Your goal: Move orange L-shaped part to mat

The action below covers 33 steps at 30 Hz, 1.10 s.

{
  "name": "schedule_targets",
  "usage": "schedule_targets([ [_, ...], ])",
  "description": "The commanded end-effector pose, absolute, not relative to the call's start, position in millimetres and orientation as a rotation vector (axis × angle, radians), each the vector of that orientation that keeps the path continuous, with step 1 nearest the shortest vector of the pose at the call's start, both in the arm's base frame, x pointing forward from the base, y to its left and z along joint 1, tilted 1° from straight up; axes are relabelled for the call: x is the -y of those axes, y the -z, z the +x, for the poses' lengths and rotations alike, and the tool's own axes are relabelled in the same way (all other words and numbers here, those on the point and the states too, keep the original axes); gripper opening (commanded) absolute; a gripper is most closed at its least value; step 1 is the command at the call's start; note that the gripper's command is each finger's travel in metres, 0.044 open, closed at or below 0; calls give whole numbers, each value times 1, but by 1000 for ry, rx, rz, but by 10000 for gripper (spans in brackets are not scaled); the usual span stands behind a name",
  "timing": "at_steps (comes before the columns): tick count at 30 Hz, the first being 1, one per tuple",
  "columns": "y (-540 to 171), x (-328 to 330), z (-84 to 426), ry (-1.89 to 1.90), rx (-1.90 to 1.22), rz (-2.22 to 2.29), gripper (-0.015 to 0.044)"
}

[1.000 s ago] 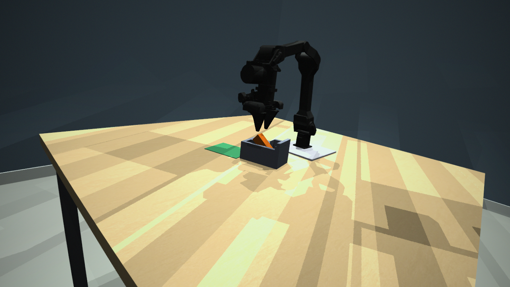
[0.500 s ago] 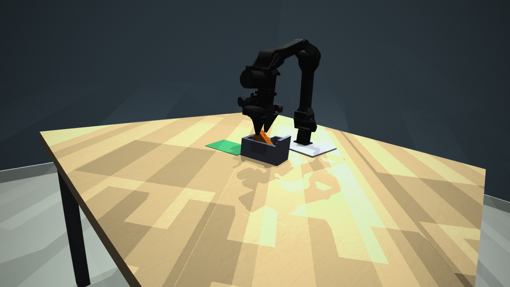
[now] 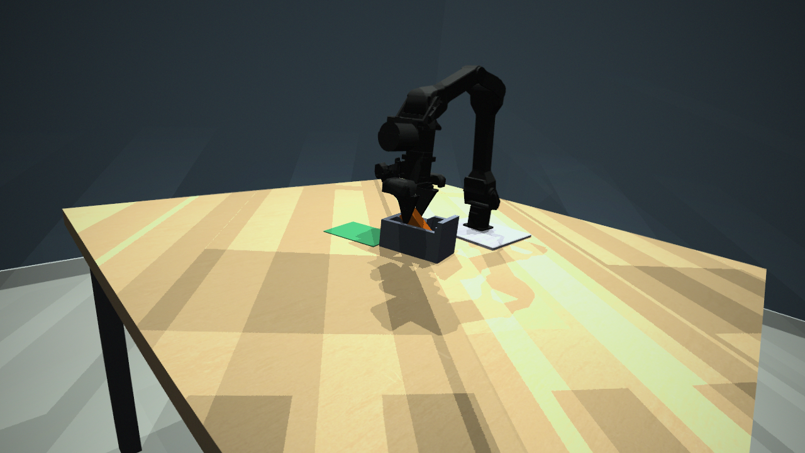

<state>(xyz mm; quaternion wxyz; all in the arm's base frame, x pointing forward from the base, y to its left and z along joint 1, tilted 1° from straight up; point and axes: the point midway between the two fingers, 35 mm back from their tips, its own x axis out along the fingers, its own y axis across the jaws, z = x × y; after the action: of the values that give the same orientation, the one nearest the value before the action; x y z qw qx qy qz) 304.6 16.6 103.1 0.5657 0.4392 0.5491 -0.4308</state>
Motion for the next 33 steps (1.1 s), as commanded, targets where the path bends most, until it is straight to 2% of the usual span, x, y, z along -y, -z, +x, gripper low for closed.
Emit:
schedule_targets([
  [1, -104, -17, 305, 1013, -1291, 1033, 201],
  [2, -104, -17, 305, 1013, -1291, 1033, 175],
  [14, -104, -17, 305, 1013, -1291, 1033, 95],
  [18, -104, -17, 305, 1013, -1291, 1033, 0],
  [33, -118, -16, 304, 1018, -1291, 1032, 0],
])
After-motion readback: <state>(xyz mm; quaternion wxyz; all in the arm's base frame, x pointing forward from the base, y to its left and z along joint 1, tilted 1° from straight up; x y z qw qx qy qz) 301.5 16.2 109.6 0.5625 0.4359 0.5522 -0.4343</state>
